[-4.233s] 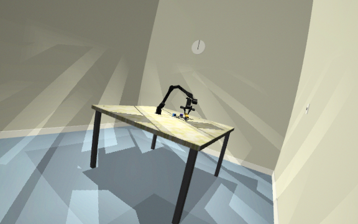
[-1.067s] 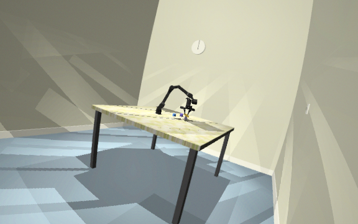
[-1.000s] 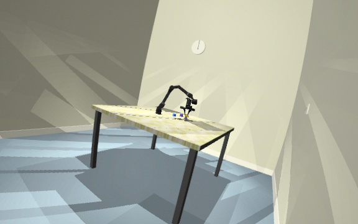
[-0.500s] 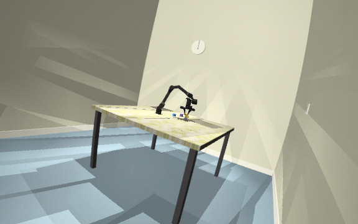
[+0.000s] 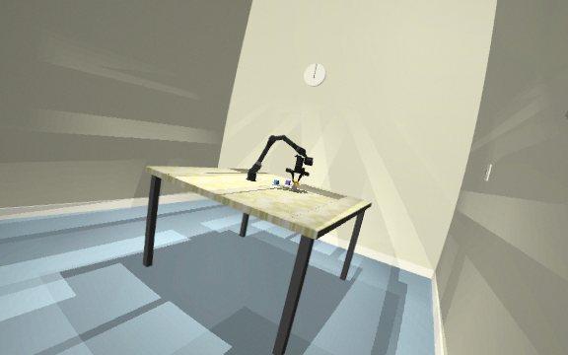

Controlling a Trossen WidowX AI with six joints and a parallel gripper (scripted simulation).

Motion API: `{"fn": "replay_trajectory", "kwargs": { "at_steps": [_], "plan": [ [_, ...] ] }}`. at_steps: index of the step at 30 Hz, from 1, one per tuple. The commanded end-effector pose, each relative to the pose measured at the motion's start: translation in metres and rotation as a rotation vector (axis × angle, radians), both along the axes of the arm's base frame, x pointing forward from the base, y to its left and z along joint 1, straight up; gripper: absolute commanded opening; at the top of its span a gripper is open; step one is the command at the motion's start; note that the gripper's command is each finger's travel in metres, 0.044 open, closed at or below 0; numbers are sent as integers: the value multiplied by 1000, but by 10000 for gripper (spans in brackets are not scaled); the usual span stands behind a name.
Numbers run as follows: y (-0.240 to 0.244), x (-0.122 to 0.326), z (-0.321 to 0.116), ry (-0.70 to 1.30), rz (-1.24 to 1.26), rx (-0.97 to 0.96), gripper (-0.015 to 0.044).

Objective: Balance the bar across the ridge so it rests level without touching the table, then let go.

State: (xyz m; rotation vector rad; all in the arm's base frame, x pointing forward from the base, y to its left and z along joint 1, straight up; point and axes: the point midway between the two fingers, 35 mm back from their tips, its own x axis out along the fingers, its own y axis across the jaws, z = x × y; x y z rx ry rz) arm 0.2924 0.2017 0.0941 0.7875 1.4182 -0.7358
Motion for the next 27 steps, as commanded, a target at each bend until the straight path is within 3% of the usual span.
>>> {"fn": "replay_trajectory", "kwargs": {
  "at_steps": [1, 15, 24, 27],
  "plan": [
    [0, 0, 0, 0, 0, 0, 173],
    [0, 0, 0, 0, 0, 0, 185],
    [0, 0, 0, 0, 0, 0, 421],
    [0, 0, 0, 0, 0, 0, 440]
  ]
}}
